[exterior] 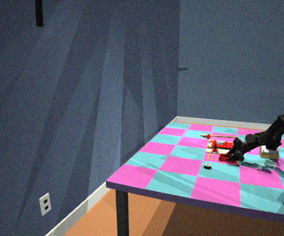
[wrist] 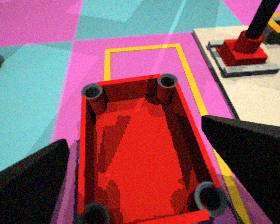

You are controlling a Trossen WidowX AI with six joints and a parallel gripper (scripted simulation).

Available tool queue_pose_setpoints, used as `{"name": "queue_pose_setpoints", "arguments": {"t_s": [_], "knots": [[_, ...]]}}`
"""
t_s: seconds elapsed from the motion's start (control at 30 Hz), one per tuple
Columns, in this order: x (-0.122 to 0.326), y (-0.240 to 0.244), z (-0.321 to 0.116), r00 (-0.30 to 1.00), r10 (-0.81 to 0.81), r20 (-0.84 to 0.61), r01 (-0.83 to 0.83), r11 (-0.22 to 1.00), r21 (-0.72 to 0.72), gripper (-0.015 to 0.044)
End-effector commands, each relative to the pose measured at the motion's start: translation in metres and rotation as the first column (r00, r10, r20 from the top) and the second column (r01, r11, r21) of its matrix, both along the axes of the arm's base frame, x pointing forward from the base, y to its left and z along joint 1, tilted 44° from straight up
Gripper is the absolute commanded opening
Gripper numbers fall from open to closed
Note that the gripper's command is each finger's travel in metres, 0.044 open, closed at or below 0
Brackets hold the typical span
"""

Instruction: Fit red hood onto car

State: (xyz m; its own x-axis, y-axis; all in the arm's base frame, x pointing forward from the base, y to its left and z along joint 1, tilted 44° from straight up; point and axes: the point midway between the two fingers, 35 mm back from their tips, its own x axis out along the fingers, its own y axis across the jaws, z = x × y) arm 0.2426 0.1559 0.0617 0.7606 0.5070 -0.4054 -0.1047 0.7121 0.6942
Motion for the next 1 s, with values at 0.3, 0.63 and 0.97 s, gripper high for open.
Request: {"name": "queue_pose_setpoints", "arguments": {"t_s": [0.3, 0.63, 0.97], "knots": [[0.0, 0.0, 0.0, 1.0, 0.0, 0.0, 0.0, 1.0, 0.0, 0.0295], [0.004, -0.007, 0.007, 1.0, 0.0, -0.002, 0.0, 1.0, -0.002, 0.0091], [0.011, -0.025, 0.026, 1.0, -0.001, -0.003, 0.001, 1.0, -0.005, 0.0]]}}
